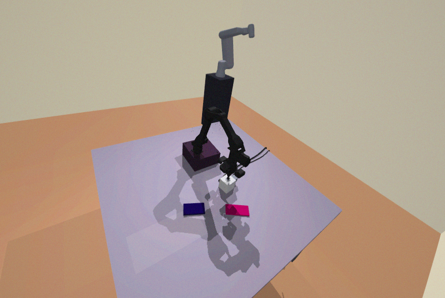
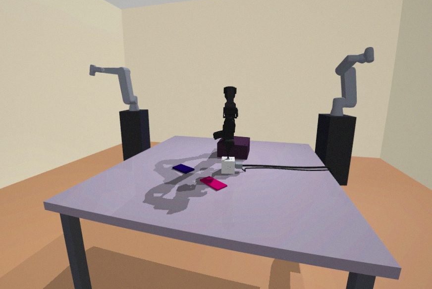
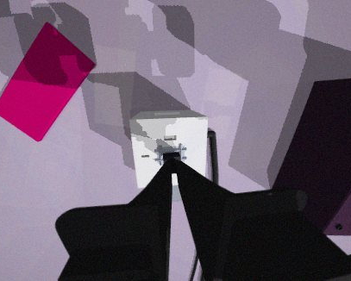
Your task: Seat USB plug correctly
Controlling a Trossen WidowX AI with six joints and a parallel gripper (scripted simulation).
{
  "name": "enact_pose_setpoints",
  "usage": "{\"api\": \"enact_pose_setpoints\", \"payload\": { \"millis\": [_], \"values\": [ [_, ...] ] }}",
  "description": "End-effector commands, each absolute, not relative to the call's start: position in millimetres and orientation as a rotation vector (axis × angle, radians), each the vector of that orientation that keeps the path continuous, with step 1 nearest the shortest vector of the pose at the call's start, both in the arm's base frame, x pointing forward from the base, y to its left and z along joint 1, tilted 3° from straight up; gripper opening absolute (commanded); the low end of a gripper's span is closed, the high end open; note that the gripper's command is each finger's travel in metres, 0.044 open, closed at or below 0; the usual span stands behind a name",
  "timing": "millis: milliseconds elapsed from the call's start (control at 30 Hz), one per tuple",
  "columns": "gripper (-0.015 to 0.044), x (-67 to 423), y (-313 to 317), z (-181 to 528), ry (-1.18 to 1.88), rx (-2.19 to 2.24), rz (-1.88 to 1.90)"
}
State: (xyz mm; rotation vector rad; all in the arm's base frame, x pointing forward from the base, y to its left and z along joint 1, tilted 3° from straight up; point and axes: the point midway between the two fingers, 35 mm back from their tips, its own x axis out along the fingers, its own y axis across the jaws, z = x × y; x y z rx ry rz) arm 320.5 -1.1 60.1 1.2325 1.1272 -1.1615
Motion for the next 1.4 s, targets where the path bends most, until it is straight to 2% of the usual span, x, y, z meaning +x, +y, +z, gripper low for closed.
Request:
{"api": "enact_pose_setpoints", "payload": {
  "millis": [0, 1367],
  "values": [
    [0.0, 320.6, -1.5, 59.0, 1.124, 1.233, -1.166],
    [0.0, 320.9, -1.4, 54.1, 1.124, 1.233, -1.166]
  ]
}}
